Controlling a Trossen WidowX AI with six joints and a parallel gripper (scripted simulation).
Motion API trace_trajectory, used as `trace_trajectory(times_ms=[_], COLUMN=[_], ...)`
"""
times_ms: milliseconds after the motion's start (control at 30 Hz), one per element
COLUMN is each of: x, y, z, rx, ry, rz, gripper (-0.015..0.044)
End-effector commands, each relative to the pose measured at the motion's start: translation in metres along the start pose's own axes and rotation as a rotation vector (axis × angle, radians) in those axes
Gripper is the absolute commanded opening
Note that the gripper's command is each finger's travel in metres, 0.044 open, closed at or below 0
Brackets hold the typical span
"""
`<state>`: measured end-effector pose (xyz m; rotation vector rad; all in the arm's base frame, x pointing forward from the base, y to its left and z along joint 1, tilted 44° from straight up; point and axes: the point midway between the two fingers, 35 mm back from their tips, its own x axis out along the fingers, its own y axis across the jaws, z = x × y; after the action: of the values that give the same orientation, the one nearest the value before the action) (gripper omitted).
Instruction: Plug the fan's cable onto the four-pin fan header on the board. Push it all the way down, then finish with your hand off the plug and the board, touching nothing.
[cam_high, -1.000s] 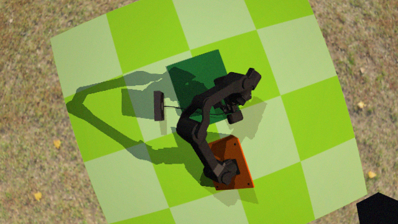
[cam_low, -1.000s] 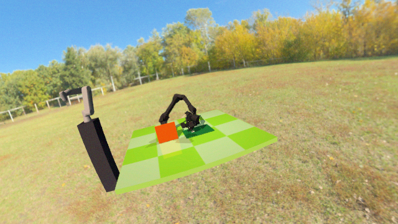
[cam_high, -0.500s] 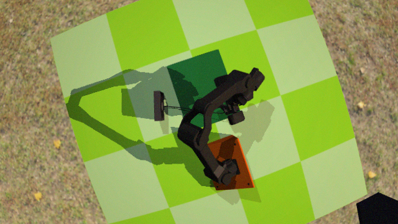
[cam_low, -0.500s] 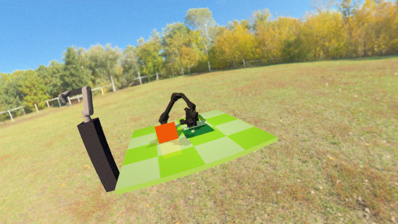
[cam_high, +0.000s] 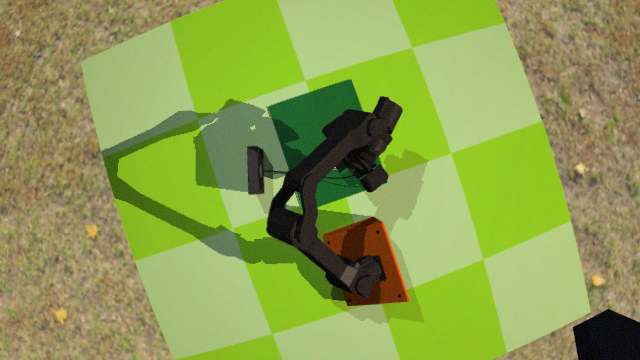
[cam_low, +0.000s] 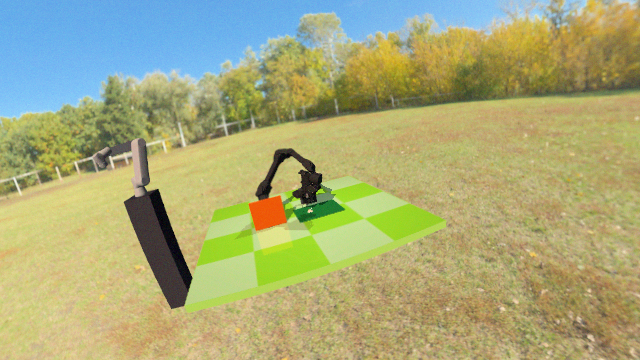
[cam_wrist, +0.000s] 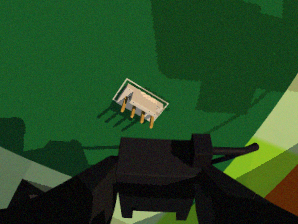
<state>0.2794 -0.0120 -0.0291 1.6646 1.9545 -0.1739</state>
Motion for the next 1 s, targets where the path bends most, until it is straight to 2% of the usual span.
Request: trace_trajectory(times_ms=[0, 967], x=[0.0, 0.018], y=[0.011, 0.08], z=[-0.006, -0.062], rx=[-0.119, -0.832], ry=[-0.046, -0.247], rz=[-0.026, -0.157], gripper=[0.0, 0.0])
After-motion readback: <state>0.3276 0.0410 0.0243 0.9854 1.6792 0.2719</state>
